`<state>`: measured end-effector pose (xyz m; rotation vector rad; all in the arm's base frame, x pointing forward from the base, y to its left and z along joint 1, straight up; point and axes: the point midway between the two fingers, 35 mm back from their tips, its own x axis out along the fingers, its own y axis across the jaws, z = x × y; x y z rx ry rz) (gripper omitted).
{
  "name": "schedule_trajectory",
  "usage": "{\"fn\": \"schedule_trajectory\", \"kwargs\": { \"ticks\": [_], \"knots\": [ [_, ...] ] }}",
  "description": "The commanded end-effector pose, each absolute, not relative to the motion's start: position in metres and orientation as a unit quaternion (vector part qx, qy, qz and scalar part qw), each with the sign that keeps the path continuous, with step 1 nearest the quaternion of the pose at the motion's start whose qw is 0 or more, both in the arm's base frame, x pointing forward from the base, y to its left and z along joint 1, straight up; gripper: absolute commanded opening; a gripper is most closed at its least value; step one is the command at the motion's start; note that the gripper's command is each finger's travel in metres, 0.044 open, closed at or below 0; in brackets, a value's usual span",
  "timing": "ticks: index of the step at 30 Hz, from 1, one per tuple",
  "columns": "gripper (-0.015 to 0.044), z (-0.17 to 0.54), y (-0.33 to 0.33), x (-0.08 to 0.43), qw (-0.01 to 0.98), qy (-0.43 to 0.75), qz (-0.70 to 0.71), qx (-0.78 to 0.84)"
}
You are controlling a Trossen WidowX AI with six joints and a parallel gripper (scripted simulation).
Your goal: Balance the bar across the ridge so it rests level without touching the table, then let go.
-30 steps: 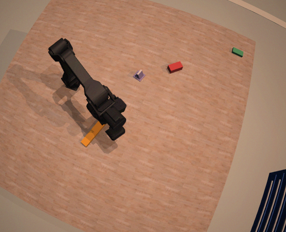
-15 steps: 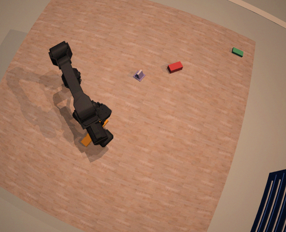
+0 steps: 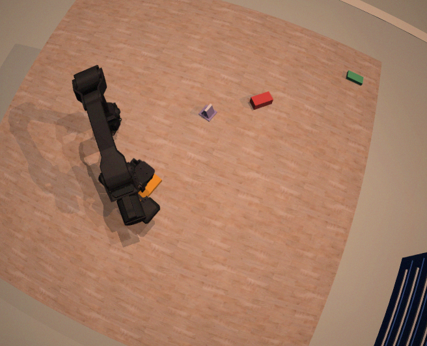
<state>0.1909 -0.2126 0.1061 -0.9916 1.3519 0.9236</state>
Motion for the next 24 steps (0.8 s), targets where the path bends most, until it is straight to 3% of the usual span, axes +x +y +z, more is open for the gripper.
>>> {"fn": "schedule_trajectory", "kwargs": {
  "ticks": [1, 24],
  "knots": [
    [0.0315, 0.085, -0.211, 0.19, 0.577, 0.574, 0.4, -0.422],
    [0.0315, 0.049, -0.212, 0.191, 0.577, 0.574, 0.4, -0.422]
  ]
}}
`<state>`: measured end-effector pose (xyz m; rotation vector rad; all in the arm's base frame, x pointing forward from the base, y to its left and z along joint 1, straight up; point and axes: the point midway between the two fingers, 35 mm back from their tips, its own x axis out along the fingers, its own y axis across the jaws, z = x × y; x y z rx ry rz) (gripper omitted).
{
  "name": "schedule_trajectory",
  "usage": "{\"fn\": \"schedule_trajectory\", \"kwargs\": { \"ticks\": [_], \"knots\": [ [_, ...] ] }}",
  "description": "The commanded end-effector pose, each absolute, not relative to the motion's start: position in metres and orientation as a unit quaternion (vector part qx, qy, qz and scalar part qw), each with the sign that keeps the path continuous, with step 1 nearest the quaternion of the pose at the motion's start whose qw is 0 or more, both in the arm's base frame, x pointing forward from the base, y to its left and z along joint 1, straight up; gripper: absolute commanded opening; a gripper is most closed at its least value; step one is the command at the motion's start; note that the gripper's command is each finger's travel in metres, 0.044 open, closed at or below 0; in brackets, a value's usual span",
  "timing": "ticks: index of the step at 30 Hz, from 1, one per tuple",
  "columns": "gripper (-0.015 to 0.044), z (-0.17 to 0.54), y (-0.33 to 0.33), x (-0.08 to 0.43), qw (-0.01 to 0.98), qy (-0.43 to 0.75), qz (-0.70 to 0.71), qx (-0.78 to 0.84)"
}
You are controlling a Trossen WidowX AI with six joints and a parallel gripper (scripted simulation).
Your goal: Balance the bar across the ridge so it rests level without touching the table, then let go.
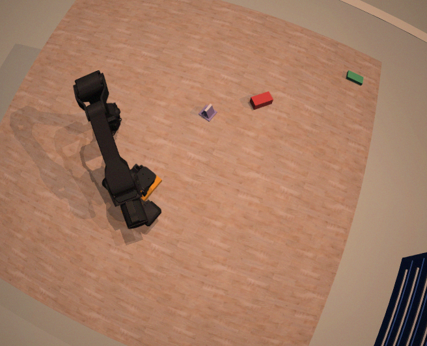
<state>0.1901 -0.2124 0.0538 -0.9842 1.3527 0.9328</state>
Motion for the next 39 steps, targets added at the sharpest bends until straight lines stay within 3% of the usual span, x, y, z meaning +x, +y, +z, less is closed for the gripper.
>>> {"fn": "schedule_trajectory", "kwargs": {
  "ticks": [1, 13, 19, 27, 31, 39],
  "knots": [
    [0.0315, 0.049, -0.212, 0.191, 0.577, 0.574, 0.4, -0.422],
    [0.0315, 0.048, -0.212, 0.191, 0.577, 0.574, 0.4, -0.422],
    [0.0157, 0.048, -0.212, 0.19, 0.575, 0.578, 0.399, -0.42],
    [0.0104, 0.048, -0.212, 0.19, 0.575, 0.578, 0.399, -0.42],
    [0.0, 0.054, -0.213, 0.19, 0.575, 0.577, 0.399, -0.42],
    [0.0, 0.074, -0.214, 0.192, 0.576, 0.577, 0.399, -0.421]
  ]
}}
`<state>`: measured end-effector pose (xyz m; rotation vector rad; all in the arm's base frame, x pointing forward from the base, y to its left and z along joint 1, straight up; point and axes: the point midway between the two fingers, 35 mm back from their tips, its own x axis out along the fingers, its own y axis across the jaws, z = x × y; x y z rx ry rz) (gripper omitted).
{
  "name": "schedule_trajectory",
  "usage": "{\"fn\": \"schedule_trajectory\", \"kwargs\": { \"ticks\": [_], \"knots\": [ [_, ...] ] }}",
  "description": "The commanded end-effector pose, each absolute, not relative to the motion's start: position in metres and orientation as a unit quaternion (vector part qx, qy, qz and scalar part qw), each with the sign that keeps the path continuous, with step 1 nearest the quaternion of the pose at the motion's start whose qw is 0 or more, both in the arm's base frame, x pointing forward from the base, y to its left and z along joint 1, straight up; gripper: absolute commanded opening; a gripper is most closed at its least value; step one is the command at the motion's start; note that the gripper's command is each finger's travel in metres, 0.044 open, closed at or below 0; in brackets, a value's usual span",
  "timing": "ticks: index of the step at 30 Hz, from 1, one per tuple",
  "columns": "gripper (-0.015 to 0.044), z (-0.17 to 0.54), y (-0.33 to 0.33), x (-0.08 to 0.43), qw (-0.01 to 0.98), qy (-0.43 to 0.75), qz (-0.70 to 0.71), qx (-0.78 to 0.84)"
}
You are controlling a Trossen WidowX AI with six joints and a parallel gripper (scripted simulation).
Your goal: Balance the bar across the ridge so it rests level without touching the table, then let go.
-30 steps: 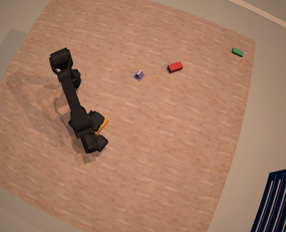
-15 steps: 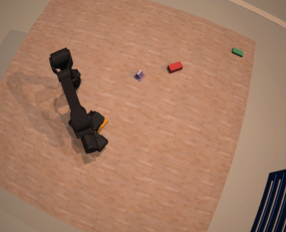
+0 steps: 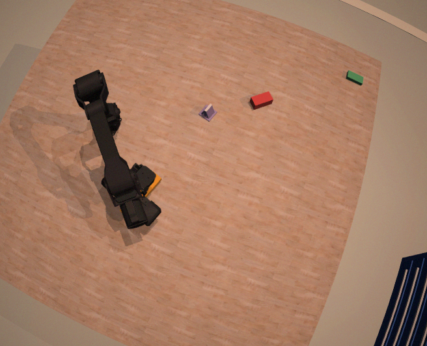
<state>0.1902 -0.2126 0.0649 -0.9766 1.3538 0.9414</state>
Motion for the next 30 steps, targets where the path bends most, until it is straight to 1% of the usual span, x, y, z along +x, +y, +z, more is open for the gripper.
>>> {"fn": "schedule_trajectory", "kwargs": {
  "ticks": [1, 25, 30],
  "knots": [
    [0.0, 0.077, -0.214, 0.192, 0.576, 0.577, 0.399, -0.421],
    [0.0, 0.138, -0.21, 0.189, 0.577, 0.574, 0.4, -0.422],
    [0.0, 0.142, -0.206, 0.193, 0.582, 0.579, 0.393, -0.415]
  ]
}}
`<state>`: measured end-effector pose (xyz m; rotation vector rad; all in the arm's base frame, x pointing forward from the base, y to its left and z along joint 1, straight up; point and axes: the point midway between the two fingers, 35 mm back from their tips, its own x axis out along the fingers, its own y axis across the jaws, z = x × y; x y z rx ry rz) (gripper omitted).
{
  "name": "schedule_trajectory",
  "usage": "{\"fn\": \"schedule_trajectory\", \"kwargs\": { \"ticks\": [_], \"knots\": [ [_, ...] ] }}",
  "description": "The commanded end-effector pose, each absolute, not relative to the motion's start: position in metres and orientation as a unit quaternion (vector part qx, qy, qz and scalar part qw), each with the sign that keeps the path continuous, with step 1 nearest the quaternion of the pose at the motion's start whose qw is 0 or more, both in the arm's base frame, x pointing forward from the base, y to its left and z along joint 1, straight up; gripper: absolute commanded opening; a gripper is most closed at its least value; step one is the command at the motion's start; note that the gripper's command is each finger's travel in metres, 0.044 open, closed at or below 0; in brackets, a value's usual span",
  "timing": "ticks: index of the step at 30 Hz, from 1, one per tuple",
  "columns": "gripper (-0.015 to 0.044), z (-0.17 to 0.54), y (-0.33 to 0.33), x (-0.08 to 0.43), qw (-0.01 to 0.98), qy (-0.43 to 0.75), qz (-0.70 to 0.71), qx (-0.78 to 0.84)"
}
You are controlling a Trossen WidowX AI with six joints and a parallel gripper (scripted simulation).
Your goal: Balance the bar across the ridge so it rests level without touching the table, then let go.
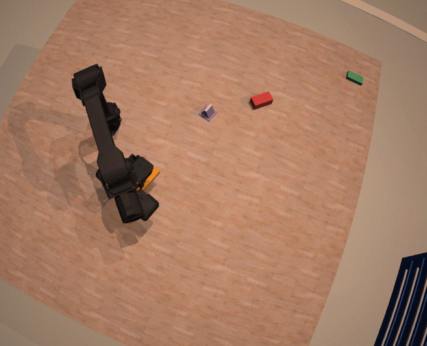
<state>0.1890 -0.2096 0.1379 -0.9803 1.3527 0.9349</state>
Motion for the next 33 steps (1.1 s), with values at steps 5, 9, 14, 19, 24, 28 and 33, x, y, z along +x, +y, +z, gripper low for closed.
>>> {"fn": "schedule_trajectory", "kwargs": {
  "ticks": [5, 9, 14, 19, 24, 28, 33],
  "knots": [
    [0.0, 0.142, -0.194, 0.207, 0.599, 0.594, 0.369, -0.39],
    [0.0, 0.142, -0.183, 0.218, 0.613, 0.605, 0.349, -0.37],
    [0.0, 0.142, -0.169, 0.23, 0.628, 0.618, 0.324, -0.344],
    [0.0, 0.142, -0.153, 0.242, 0.642, 0.63, 0.299, -0.318],
    [0.0, 0.142, -0.137, 0.252, 0.655, 0.641, 0.273, -0.291],
    [0.0, 0.142, -0.124, 0.26, 0.665, 0.65, 0.252, -0.269],
    [0.0, 0.143, -0.106, 0.268, 0.676, 0.659, 0.226, -0.241]
  ]
}}
